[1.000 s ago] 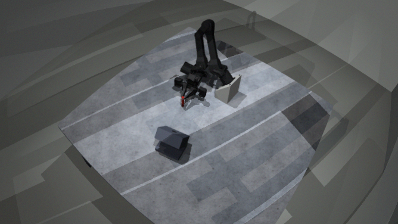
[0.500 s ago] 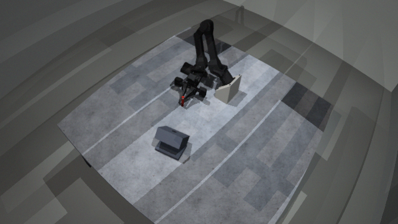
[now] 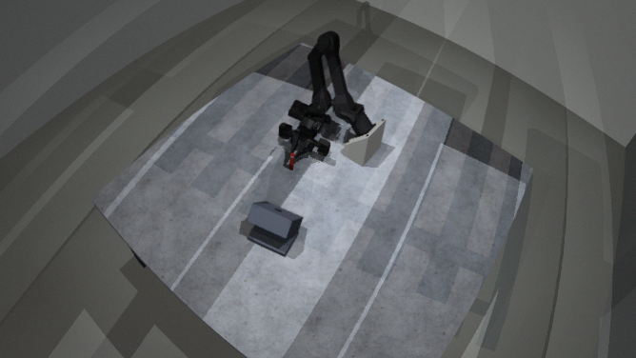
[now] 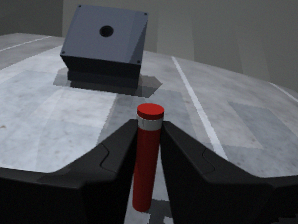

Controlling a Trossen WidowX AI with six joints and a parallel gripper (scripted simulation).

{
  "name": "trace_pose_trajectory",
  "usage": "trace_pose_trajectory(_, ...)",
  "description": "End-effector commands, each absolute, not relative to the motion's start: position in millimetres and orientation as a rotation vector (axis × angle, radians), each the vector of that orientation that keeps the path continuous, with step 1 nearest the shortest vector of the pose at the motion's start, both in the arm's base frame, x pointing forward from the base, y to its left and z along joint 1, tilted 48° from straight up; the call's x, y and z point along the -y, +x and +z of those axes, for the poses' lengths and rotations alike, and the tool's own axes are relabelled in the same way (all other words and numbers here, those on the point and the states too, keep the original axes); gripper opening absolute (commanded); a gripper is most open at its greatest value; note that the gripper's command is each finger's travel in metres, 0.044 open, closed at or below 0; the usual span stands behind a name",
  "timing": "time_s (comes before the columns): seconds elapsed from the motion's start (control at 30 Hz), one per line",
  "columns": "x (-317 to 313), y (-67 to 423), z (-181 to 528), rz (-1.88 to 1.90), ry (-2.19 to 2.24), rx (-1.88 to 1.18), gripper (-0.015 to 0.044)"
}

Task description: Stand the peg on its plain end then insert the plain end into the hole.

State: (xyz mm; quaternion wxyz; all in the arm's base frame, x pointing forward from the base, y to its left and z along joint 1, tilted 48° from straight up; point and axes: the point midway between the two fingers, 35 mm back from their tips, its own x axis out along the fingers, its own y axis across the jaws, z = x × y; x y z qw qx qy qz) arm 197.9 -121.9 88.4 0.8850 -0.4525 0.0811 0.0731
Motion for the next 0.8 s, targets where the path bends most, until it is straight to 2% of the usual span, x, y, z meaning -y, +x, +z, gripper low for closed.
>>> trace_pose_trajectory(0.0, 124.5, 197.3, 87.8, 0.152, -0.941, -0.169, 0.0049)
trace_pose_trajectory(0.77, 126.6, 196.0, 88.5, 0.164, -0.955, -0.144, 0.0049)
